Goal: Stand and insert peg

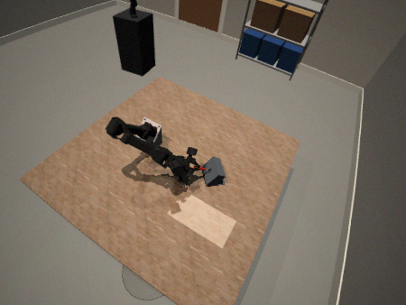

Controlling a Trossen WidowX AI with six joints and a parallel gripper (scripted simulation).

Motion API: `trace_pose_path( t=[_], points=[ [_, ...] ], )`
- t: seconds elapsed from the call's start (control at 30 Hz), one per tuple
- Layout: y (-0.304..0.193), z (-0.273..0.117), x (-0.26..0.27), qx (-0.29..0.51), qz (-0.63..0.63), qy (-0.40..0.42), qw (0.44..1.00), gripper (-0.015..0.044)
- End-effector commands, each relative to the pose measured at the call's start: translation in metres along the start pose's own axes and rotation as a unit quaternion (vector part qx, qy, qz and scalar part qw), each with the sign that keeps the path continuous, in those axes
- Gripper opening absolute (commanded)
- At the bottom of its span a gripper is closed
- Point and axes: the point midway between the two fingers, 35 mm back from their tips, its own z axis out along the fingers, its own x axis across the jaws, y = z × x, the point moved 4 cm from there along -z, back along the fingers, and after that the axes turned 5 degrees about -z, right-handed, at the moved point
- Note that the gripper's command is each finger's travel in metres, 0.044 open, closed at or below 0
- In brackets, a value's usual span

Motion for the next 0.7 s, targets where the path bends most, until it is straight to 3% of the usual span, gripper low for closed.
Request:
trace_pose_path(
  t=[0.0,0.67],
  points=[
    [0.001,0.003,0.000,0.004,0.000,-0.003,1.000,0.0000],
    [0.001,0.025,0.000,0.005,0.000,-0.003,1.000,0.0000]
  ],
)
